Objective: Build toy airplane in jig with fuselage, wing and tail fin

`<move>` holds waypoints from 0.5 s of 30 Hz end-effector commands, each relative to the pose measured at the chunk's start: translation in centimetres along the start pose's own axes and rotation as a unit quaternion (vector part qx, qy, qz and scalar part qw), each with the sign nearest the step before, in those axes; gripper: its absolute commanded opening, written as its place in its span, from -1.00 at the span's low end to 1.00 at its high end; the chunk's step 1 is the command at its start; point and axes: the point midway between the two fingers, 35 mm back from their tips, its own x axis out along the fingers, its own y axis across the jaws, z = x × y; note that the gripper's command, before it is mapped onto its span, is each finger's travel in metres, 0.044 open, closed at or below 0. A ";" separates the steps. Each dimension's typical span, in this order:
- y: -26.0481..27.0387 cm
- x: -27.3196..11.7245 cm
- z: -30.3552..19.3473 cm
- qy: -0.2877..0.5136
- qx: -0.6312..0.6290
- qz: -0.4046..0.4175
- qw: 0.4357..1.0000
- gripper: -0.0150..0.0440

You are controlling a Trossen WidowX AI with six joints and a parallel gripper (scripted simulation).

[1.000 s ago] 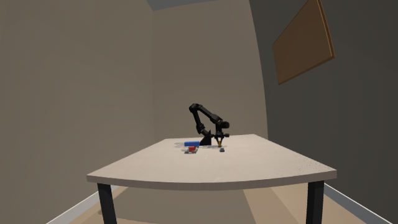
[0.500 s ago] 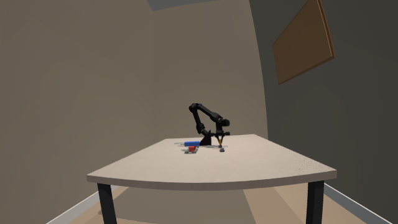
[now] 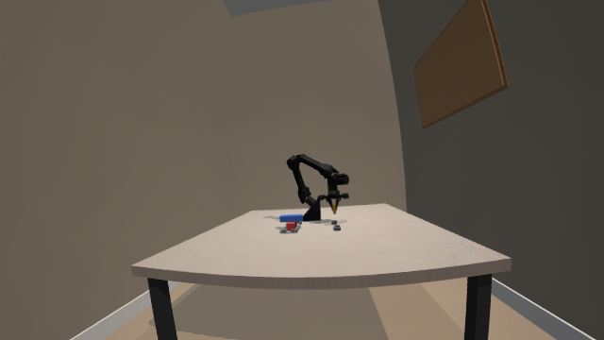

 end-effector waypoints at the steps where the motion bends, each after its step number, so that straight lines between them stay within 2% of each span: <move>1: 0.1 -1.4 0.0 0.000 0.002 0.003 1.000 -0.49; 15: -0.4 -5.7 -0.5 0.006 -0.003 -0.006 1.000 -0.49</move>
